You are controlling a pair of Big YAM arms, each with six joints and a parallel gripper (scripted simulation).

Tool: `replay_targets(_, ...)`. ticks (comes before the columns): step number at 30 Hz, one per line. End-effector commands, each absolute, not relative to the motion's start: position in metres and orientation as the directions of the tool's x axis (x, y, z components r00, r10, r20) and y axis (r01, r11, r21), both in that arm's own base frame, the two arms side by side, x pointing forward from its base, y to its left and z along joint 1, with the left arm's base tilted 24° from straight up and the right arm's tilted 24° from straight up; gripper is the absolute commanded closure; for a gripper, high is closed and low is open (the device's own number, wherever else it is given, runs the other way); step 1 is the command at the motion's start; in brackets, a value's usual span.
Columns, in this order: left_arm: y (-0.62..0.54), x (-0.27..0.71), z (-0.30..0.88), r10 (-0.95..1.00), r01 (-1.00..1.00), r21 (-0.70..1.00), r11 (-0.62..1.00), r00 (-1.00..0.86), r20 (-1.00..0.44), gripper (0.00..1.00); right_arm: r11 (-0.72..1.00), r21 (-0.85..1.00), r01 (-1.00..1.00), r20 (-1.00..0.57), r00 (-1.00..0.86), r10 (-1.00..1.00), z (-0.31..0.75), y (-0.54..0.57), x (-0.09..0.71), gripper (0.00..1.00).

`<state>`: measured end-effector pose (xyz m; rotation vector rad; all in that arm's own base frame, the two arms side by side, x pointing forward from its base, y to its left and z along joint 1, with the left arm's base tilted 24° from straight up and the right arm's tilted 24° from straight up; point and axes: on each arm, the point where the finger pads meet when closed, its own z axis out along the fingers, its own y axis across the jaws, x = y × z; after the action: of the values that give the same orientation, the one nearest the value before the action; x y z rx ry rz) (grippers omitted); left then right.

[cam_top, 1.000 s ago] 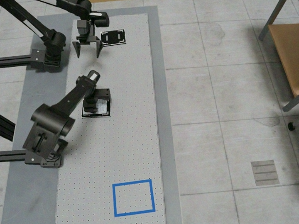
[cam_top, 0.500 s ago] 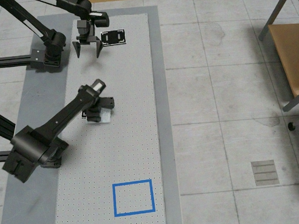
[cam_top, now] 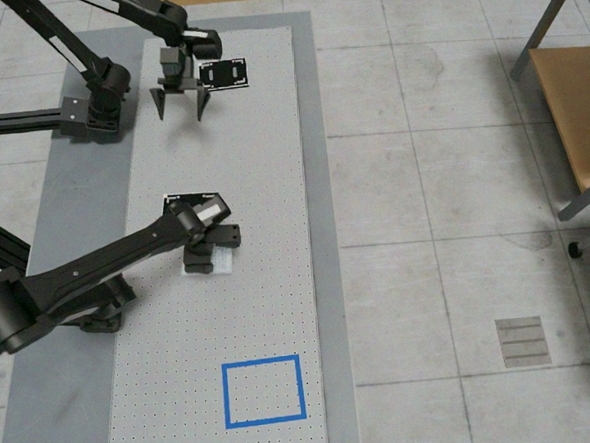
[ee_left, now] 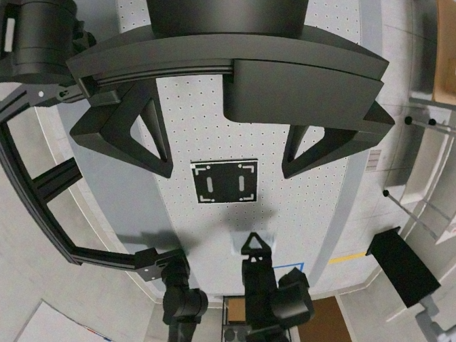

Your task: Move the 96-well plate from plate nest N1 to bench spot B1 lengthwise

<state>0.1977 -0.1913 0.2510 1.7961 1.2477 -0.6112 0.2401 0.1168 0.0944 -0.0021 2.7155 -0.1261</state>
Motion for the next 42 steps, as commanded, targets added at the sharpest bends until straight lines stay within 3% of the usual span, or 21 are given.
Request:
replay_targets(1, -0.228, 0.241, 0.278, 0.524, 0.899, 0.418, -0.130, 0.420, -0.741, 0.00, 0.992, -0.102, -0.074, -0.406, -0.907, -0.109, 0.107, 0.089, 0.255, 0.21)
replay_targets(21, -0.375, 0.321, 0.259, 0.567, 0.844, 0.537, -0.004, 0.444, -0.694, 0.00, 0.988, -0.124, -0.087, -0.416, -0.900, -0.132, 0.136, -0.016, 0.305, 0.21)
replay_targets(42, -0.563, 0.289, 0.248, 0.375, 0.810, 0.504, 0.300, 0.386, -0.843, 0.00, 0.988, -0.133, -0.083, -0.408, -0.904, -0.131, 0.158, -0.146, 0.349, 0.21)
